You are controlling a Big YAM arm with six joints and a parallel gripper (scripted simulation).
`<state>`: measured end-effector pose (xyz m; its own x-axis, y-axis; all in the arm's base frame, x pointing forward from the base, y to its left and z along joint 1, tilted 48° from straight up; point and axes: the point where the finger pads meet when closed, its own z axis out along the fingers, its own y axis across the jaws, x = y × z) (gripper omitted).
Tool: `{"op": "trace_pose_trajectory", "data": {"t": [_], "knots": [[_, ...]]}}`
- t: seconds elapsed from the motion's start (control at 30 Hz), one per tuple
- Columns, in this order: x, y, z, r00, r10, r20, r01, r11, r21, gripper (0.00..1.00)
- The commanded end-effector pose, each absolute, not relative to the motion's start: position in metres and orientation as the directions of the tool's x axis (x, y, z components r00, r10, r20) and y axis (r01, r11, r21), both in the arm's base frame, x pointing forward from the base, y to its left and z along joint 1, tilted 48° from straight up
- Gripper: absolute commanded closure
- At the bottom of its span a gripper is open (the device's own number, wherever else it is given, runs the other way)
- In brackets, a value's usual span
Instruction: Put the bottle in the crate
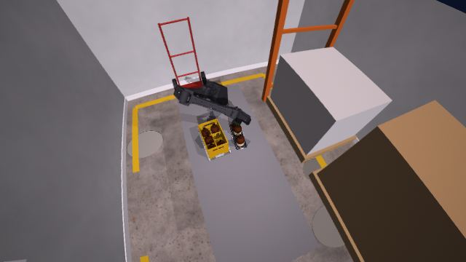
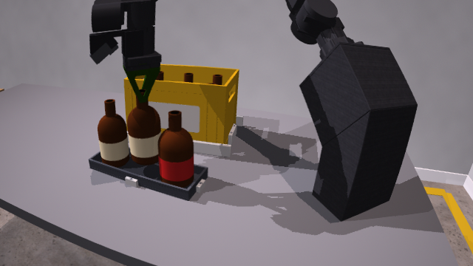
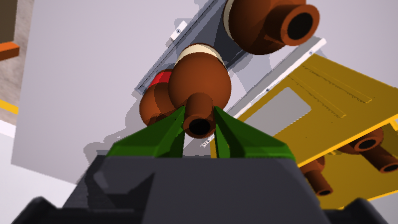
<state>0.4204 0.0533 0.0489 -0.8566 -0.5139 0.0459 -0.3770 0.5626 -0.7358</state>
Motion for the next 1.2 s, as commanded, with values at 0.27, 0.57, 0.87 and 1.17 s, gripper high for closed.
{"op": "trace_pose_trajectory", "data": {"t": [0.27, 0.57, 0.87, 1.17], "knots": [[0.433, 0.074, 0.073, -0.848, -0.53, -0.015, -0.346, 0.574, -0.742, 1.0], [0.432, 0.078, 0.079, -0.848, -0.53, -0.015, -0.346, 0.574, -0.742, 1.0], [0.43, 0.083, 0.085, -0.848, -0.53, -0.016, -0.345, 0.575, -0.742, 1.0], [0.427, 0.09, 0.093, -0.848, -0.53, -0.017, -0.345, 0.576, -0.741, 1.0]]}}
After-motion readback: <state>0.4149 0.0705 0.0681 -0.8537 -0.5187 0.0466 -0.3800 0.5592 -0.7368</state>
